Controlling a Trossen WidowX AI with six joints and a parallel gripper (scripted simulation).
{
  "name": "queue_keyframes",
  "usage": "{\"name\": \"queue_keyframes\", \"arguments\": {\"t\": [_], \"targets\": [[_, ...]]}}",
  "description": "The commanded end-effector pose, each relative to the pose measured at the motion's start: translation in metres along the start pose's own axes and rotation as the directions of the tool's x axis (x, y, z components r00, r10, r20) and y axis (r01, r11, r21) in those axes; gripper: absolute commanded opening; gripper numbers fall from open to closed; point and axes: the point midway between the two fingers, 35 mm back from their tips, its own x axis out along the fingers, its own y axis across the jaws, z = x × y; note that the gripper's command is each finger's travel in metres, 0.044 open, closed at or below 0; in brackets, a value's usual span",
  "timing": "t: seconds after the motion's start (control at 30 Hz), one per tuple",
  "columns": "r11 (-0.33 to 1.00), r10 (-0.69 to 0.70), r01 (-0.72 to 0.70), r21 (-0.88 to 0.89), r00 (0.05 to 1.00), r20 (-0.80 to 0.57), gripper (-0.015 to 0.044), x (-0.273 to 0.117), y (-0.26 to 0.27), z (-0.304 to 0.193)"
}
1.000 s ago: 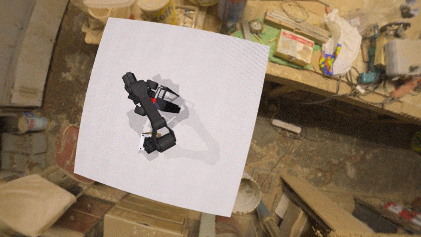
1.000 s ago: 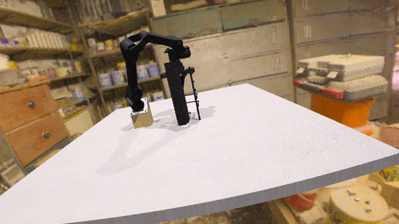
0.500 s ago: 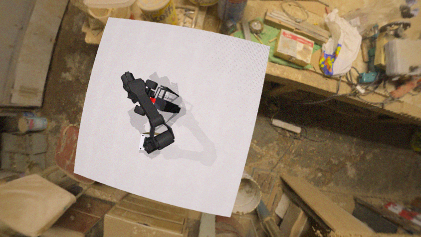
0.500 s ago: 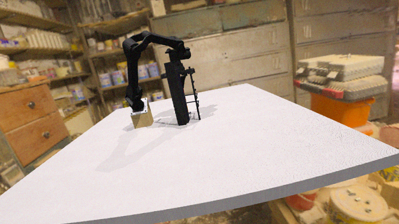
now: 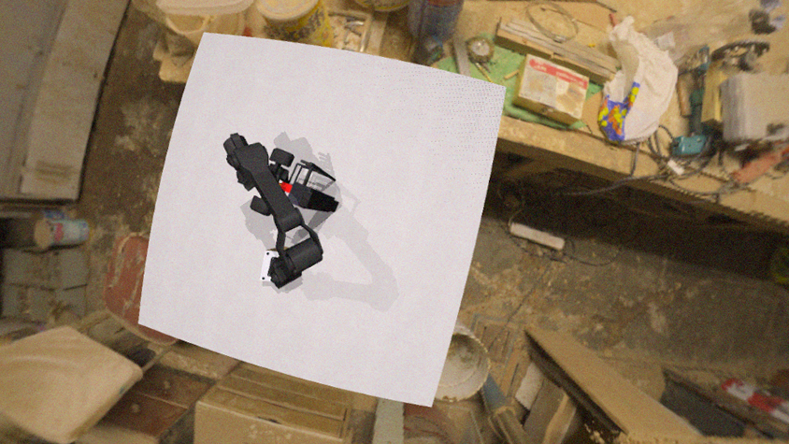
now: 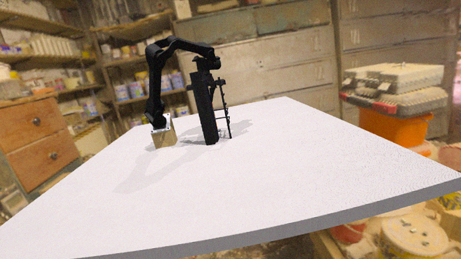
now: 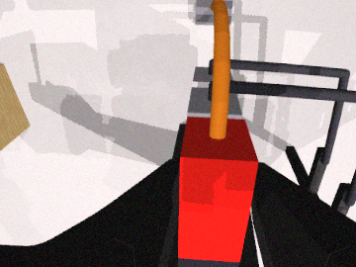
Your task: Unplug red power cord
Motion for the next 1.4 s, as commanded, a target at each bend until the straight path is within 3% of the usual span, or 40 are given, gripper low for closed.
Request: {"name": "queue_keyframes", "arguments": {"t": [0.0,0.2,0.63,0.77,0.93,1.37], "targets": [[1.0,-0.021,0.019,0.016,0.994,0.107,0.0,-0.016,-0.002,0.043],[1.0,-0.021,0.019,0.015,0.994,0.106,0.0,-0.018,-0.001,0.052],[1.0,-0.021,0.02,0.013,0.994,0.103,0.0341,-0.011,0.0,0.042],[1.0,-0.021,0.02,0.013,0.994,0.105,0.044,-0.018,-0.002,0.06],[1.0,-0.021,0.02,0.014,0.994,0.107,0.044,-0.03,-0.001,0.099],[1.0,-0.021,0.02,0.014,0.994,0.107,0.044,-0.03,-0.001,0.101]]}}
